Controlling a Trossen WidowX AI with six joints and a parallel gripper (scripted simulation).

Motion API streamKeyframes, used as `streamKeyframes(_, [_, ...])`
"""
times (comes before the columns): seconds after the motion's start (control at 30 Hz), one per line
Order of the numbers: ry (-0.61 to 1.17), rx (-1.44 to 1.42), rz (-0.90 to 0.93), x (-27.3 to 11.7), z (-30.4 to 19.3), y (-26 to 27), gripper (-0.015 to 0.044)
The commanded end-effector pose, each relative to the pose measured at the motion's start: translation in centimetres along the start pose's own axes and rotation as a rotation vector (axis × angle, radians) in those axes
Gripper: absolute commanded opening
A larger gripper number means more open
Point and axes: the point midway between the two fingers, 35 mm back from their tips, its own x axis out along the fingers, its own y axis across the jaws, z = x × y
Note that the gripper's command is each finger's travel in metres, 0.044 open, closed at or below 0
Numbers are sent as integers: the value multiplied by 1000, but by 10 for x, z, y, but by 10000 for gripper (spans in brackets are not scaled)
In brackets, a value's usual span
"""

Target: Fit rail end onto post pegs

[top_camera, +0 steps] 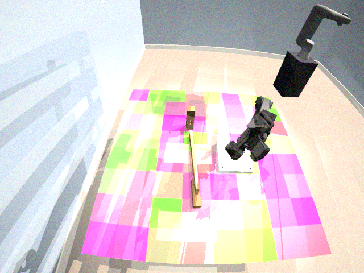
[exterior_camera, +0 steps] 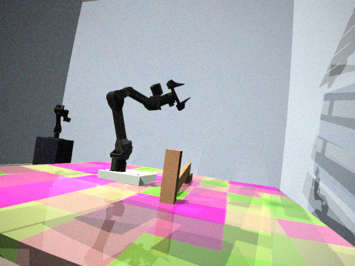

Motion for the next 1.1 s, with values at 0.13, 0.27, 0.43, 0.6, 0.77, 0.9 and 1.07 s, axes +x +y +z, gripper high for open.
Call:
streamKeyframes(0.13, [31, -184, 291, 28, -49, 98, 440])
streamKeyframes(0.27, [66, -222, 444, 27, -83, 141, 440])
streamKeyframes(0.43, [93, -269, 633, 18, -118, 189, 440])
streamKeyframes(0.6, [134, -296, 924, -14, -171, 251, 440])
streamKeyframes(0.77, [191, -261, 1217, -64, -221, 297, 440])
streamKeyframes(0.9, [247, -186, 1453, -115, -258, 322, 440])
streamKeyframes(1.07, [326, -28, 1731, -184, -290, 336, 440])
